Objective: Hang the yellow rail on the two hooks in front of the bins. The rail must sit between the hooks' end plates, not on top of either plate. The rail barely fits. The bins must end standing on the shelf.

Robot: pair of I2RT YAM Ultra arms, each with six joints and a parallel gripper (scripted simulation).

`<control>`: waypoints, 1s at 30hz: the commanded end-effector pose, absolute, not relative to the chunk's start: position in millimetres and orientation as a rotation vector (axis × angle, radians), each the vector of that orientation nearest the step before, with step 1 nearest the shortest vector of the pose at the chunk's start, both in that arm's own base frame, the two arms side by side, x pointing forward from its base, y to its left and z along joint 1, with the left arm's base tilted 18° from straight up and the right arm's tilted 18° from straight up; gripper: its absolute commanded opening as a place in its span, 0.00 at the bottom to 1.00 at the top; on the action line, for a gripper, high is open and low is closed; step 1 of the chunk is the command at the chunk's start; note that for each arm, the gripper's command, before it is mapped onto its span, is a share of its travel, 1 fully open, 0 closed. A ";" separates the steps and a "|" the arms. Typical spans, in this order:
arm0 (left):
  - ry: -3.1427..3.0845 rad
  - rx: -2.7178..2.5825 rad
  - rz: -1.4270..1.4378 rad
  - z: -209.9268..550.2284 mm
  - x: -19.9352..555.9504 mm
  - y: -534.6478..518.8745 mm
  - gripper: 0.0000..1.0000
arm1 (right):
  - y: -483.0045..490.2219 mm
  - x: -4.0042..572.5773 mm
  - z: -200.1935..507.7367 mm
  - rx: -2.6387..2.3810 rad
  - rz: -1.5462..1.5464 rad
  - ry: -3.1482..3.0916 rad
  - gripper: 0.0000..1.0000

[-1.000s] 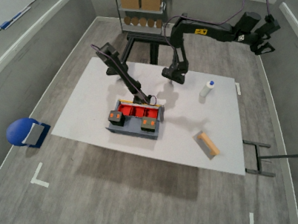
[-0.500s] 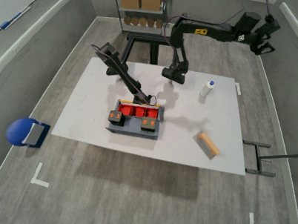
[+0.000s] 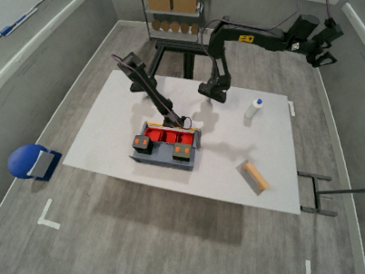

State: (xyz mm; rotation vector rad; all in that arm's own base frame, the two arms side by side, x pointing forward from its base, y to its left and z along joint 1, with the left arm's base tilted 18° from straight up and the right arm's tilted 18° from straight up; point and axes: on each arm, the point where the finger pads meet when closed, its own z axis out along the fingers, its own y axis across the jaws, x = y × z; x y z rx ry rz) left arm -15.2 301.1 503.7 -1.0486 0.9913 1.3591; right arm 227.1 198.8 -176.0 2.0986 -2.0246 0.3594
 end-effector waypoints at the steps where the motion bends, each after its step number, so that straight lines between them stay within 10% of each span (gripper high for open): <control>1: 0.954 -1.011 1.389 517.8 -17.7 287.5 1.00 | 224.6 242.4 -164.4 2.157 0.362 -2.075 0.00; 12: 0.954 -1.011 1.389 517.8 -17.7 287.5 1.00 | 225.4 242.7 -164.4 2.161 0.363 -2.076 0.00; 13: 0.954 -1.011 1.389 517.8 -17.7 287.5 1.00 | 213.3 235.0 -166.6 2.131 0.360 -2.066 0.36; 30: 0.954 -1.011 1.389 517.8 -17.7 287.5 1.00 | 214.2 234.8 -166.1 2.136 0.361 -2.061 0.36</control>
